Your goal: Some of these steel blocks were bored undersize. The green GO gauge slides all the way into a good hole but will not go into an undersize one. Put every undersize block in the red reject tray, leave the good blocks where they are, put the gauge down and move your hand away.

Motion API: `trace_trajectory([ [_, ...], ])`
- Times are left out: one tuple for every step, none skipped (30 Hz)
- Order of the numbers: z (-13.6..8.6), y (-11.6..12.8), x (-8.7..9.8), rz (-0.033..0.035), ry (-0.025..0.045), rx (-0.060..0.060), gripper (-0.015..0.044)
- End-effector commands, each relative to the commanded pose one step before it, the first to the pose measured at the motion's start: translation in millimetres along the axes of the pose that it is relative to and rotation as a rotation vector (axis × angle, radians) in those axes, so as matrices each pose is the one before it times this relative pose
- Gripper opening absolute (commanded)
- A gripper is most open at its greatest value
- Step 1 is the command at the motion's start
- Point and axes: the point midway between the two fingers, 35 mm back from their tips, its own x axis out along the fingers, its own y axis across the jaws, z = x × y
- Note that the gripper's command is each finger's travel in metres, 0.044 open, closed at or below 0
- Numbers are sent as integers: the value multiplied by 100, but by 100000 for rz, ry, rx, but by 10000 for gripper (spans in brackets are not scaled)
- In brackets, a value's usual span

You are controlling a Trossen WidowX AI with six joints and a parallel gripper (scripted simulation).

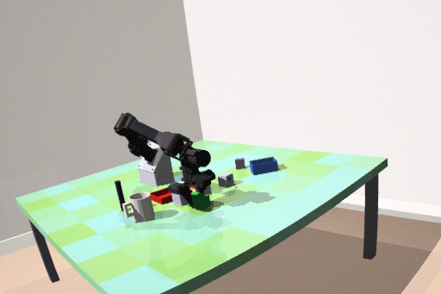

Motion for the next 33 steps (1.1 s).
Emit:
trace_trajectory([
  [511,145,-602,310,-1388,239,0],
  [29,17,-15,1,0,0,0],
  [10,6,-5,0,0,0,0],
  [0,0,0,0,0,0,0],
  [0,0,0,0,0,0,0],
  [0,0,0,0,0,0,0],
  [0,0,0,0,0,0,0],
  [-3,18,12,0,4,-4,0],
  [-6,26,19,0,-1,1,0],
  [-11,40,30,0,-3,3,0],
  [-18,57,44,1,-3,3,0],
  [-26,72,57,1,1,-1,0],
  [-34,82,68,1,5,-5,0],
  [-37,81,70,1,5,-5,0],
  [-31,67,58,0,4,-4,0],
  [-19,41,35,0,3,-3,0],
  [-6,14,12,0,1,-1,0],
  [0,0,0,0,0,0,0],
  [0,0,0,0,0,0,0],
  [0,0,0,0,0,0,0],
  [0,0,0,0,0,0,0],
  [0,0,0,0,0,0,0],
  [-4,-19,-10,0,-32,33,0],
  [-6,-35,-20,-1,-14,14,0],
  [-7,-38,-22,-1,8,-8,0],
  [-8,-39,-22,-1,16,-17,0],
  [-8,-39,-22,-1,12,-12,0],
  [-7,-39,-22,-1,3,-3,0],
  [-7,-39,-22,-1,-4,4,0],
  [-7,-39,-22,-1,-5,5,0],
  [-7,-39,-22,-1,-2,2,0],
  [-7,-39,-22,-1,0,0,0],
  [-7,-39,-22,-1,0,0,0],
])
